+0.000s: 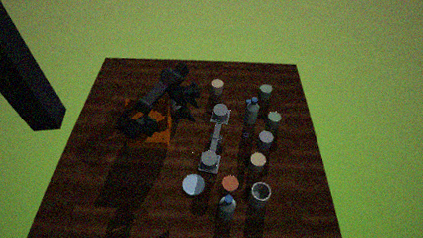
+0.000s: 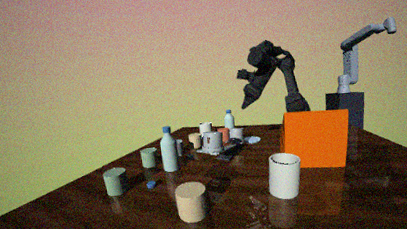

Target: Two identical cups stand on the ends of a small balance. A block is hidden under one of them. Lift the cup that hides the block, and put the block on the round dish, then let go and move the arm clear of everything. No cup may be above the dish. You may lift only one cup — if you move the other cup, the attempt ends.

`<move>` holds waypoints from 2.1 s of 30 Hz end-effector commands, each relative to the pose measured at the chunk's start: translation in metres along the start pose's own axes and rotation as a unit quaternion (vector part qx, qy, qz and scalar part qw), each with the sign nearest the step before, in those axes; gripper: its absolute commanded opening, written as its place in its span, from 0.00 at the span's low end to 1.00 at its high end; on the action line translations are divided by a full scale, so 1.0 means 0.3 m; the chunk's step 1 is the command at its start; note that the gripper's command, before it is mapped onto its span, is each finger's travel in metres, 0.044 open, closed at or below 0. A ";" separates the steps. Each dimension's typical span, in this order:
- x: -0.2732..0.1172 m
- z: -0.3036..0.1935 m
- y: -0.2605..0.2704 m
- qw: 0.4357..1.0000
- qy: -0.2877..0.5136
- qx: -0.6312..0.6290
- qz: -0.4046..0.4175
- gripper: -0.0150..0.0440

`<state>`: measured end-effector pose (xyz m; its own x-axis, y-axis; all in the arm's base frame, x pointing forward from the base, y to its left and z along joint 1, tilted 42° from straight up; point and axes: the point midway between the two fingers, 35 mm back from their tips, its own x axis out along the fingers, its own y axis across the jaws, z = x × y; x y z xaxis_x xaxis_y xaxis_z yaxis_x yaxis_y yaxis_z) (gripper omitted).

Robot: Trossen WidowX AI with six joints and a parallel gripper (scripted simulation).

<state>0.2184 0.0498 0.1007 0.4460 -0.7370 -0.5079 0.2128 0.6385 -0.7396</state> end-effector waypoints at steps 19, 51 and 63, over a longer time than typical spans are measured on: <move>0.204 0.068 -0.151 0.936 0.157 -0.310 0.052 1.00; 0.465 0.053 -0.440 0.722 0.193 -0.620 0.239 1.00; 0.521 0.015 -0.432 0.722 0.193 -0.620 0.239 1.00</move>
<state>0.2656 -0.1444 0.1244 -0.1117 -0.6630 -0.7402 -0.9323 0.3278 -0.1529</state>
